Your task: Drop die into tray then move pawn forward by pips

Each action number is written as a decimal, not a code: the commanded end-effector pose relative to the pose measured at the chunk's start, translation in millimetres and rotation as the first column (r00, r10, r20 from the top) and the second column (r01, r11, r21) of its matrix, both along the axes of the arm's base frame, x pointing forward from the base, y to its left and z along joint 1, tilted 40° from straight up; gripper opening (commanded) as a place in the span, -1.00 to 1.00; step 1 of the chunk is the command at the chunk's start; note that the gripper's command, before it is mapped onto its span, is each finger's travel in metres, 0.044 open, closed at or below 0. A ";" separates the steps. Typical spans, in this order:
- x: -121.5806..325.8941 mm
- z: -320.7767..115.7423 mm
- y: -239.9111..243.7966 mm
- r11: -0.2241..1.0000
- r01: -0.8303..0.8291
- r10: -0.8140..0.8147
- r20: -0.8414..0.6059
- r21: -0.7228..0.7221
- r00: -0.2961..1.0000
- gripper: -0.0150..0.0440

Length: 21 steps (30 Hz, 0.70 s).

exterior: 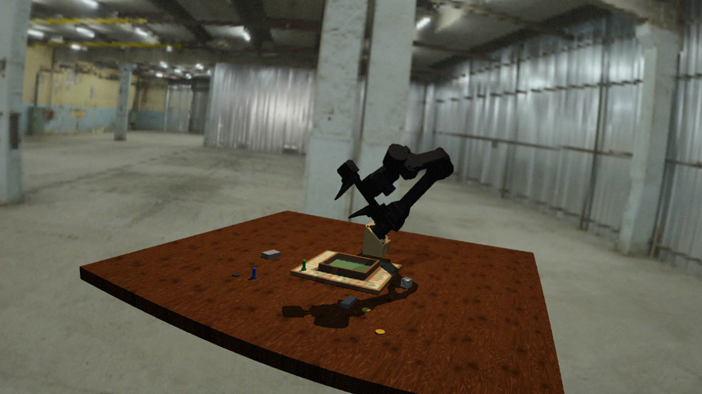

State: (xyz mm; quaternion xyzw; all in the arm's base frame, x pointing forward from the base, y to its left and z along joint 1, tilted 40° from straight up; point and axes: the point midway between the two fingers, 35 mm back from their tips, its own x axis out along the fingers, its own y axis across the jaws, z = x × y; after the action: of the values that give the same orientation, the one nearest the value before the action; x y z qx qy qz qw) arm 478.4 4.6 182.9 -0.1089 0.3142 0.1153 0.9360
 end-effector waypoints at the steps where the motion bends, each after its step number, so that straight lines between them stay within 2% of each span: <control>1: -46.3 -24.7 59.0 0.972 0.008 0.051 -0.246 0.233 0.968 0.44; 7: -114.8 -38.2 122.7 0.882 0.172 0.125 -0.572 0.438 0.811 0.44; 10: -152.1 -38.4 148.2 0.833 0.300 0.159 -0.720 0.465 0.676 0.44; 13: -188.9 -34.7 168.6 0.790 0.433 0.182 -0.840 0.435 0.512 0.44; 16: -209.2 -31.8 179.4 0.764 0.522 0.190 -0.905 0.380 0.380 0.44; 21: -209.2 -31.8 179.4 0.764 0.522 0.190 -0.905 0.380 0.380 0.44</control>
State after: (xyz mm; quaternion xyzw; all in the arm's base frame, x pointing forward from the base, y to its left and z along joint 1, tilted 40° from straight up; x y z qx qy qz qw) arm 279.7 179.8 148.4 0.3016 0.7069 0.1623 0.6189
